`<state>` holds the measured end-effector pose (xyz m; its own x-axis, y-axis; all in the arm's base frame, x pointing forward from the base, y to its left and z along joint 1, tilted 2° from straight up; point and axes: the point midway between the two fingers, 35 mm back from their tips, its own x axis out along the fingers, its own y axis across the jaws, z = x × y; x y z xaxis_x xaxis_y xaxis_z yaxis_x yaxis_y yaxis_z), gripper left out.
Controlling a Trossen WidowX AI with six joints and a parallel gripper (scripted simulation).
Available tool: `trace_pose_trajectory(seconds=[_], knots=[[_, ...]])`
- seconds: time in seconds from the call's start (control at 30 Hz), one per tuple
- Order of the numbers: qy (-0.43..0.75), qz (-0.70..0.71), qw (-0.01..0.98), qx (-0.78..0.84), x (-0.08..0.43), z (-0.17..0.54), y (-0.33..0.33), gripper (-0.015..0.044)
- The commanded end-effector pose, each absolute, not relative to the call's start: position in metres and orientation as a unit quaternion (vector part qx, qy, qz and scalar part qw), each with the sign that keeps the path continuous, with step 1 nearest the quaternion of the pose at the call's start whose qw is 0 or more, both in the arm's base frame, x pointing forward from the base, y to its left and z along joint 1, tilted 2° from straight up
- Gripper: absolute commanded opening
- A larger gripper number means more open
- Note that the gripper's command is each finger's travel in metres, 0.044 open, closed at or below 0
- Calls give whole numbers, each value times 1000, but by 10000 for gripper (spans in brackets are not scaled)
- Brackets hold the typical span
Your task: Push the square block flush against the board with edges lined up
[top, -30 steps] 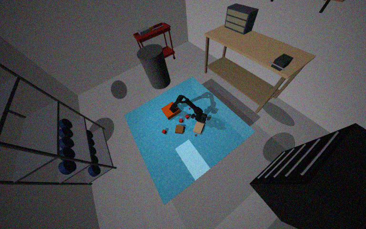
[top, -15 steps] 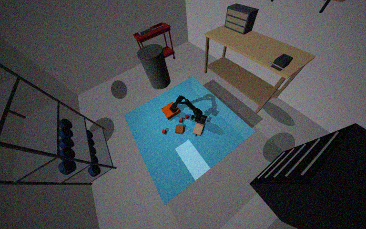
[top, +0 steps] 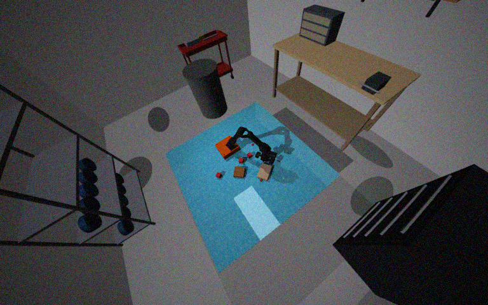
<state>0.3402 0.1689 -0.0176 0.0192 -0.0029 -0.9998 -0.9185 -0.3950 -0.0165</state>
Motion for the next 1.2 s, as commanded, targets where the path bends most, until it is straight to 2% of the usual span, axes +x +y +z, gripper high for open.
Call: trace_pose_trajectory(seconds=[0.0,0.47,0.63,0.83,1.17], knots=[[387,584,391,-597,338,-18,174,0],[387,585,392,-596,328,-18,195,0],[387,584,392,-596,330,34,192,0],[389,583,393,-595,330,37,192,0],[477,513,484,-524,331,37,189,0]])
